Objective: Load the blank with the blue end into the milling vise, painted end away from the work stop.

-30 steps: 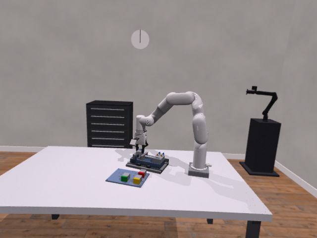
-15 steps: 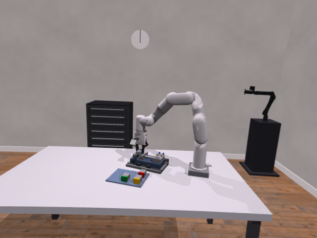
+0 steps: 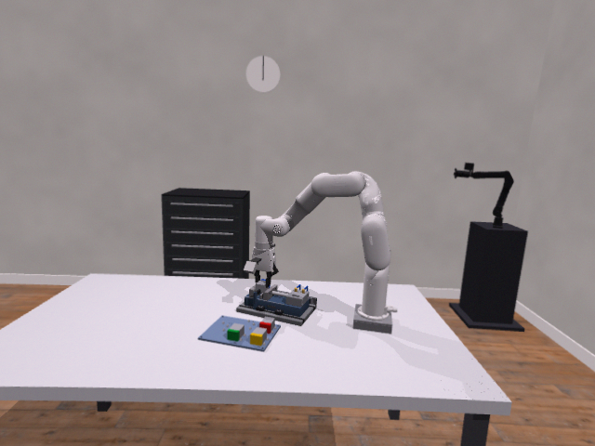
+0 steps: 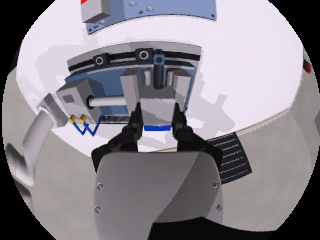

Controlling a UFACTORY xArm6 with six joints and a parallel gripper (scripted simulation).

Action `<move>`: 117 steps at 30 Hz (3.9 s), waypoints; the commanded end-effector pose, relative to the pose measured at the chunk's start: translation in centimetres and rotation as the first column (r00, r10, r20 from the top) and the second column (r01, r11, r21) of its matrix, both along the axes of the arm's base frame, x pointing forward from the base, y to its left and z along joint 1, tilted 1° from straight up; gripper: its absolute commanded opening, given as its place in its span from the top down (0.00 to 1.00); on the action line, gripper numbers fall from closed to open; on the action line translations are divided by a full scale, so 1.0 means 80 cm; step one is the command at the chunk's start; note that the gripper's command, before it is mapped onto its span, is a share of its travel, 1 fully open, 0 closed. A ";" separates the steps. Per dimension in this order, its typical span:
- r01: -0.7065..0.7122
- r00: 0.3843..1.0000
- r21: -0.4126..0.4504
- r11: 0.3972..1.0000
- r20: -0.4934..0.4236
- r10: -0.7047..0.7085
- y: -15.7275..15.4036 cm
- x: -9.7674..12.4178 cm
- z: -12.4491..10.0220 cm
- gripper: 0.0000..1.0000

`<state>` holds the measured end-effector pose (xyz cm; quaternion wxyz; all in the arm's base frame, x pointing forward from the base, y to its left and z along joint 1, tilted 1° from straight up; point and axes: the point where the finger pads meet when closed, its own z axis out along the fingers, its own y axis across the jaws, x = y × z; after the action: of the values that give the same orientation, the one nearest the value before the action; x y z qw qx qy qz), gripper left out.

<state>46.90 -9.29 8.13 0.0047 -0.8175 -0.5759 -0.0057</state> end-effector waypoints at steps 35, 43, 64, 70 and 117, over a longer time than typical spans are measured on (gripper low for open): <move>0.000 1.000 -0.001 1.000 0.003 0.000 -0.001 0.001 0.002 1.00; 0.000 1.000 -0.001 1.000 0.003 0.000 -0.001 0.001 0.002 1.00; 0.000 1.000 -0.001 1.000 0.003 0.000 -0.001 0.001 0.000 1.00; 0.000 1.000 -0.001 1.000 0.003 0.000 -0.001 0.001 -0.001 1.00; 0.000 1.000 -0.001 1.000 0.004 0.000 -0.001 0.002 -0.002 0.00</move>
<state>46.89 -9.35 7.83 0.0047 -0.8175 -0.5759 -0.0055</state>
